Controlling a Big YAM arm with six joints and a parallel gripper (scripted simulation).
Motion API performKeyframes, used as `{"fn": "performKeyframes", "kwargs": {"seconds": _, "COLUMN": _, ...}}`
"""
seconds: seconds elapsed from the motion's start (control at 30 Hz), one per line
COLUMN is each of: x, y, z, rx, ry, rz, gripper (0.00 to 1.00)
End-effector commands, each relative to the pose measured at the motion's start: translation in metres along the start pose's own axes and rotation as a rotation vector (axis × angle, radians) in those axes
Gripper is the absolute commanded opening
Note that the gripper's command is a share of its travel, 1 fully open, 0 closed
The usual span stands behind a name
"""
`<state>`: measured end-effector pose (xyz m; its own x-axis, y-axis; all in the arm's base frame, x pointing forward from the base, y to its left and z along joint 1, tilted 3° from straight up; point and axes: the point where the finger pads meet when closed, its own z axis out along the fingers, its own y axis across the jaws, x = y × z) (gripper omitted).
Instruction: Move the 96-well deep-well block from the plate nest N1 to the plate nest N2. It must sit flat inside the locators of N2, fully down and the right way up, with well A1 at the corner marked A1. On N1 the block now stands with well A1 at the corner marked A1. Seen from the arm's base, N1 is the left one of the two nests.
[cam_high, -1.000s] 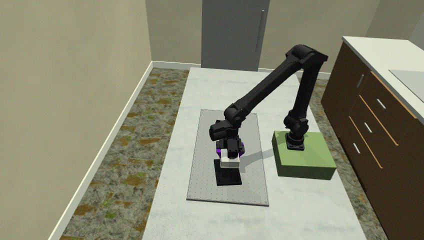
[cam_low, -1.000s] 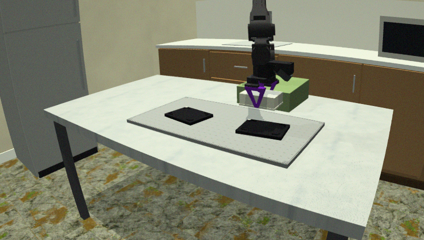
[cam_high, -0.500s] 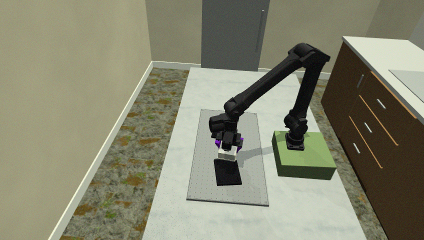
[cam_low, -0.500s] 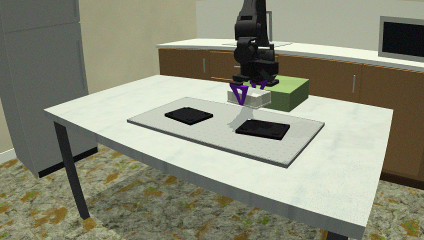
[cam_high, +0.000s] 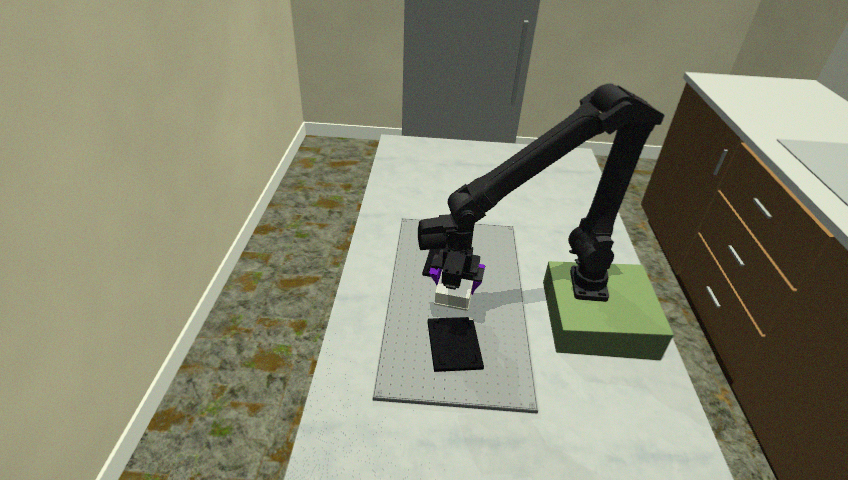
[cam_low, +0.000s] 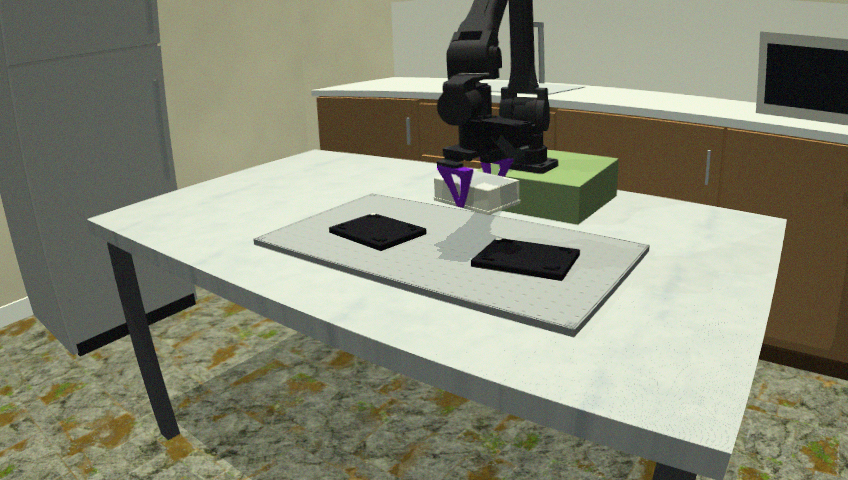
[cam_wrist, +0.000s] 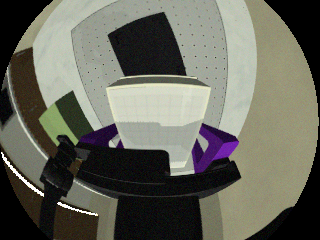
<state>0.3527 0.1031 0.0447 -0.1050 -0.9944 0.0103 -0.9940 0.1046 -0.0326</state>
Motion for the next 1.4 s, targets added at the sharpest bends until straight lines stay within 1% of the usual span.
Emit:
{"fn": "performKeyframes", "kwargs": {"seconds": 0.0, "x": 0.009, "y": -0.011, "z": -0.016, "rx": 0.051, "ry": -0.027, "rz": -0.021, "gripper": 0.0}}
{"fn": "performKeyframes", "kwargs": {"seconds": 0.1, "x": 0.019, "y": -0.013, "z": -0.016, "rx": 0.049, "ry": -0.026, "rz": -0.021, "gripper": 0.0}}
{"fn": "performKeyframes", "kwargs": {"seconds": 0.17, "x": 0.019, "y": -0.013, "z": -0.016, "rx": 0.049, "ry": -0.026, "rz": -0.021, "gripper": 0.0}}
{"fn": "performKeyframes", "kwargs": {"seconds": 0.2, "x": 0.018, "y": -0.027, "z": -0.025, "rx": 0.077, "ry": -0.035, "rz": -0.02, "gripper": 0.0}}
{"fn": "performKeyframes", "kwargs": {"seconds": 0.43, "x": 0.045, "y": -0.02, "z": -0.016, "rx": 0.052, "ry": -0.023, "rz": -0.021, "gripper": 0.0}}
{"fn": "performKeyframes", "kwargs": {"seconds": 0.67, "x": 0.067, "y": -0.031, "z": -0.019, "rx": 0.064, "ry": -0.023, "rz": -0.021, "gripper": 0.0}}
{"fn": "performKeyframes", "kwargs": {"seconds": 0.73, "x": 0.067, "y": -0.031, "z": -0.019, "rx": 0.064, "ry": -0.023, "rz": -0.021, "gripper": 0.0}}
{"fn": "performKeyframes", "kwargs": {"seconds": 0.97, "x": 0.088, "y": -0.053, "z": -0.032, "rx": 0.101, "ry": -0.023, "rz": -0.021, "gripper": 0.0}}
{"fn": "performKeyframes", "kwargs": {"seconds": 1.23, "x": 0.116, "y": -0.058, "z": -0.031, "rx": 0.094, "ry": -0.017, "rz": -0.021, "gripper": 0.0}}
{"fn": "performKeyframes", "kwargs": {"seconds": 1.3, "x": 0.116, "y": -0.058, "z": -0.031, "rx": 0.094, "ry": -0.017, "rz": -0.021, "gripper": 0.0}}
{"fn": "performKeyframes", "kwargs": {"seconds": 1.37, "x": 0.123, "y": -0.058, "z": -0.025, "rx": 0.075, "ry": -0.015, "rz": -0.021, "gripper": 0.0}}
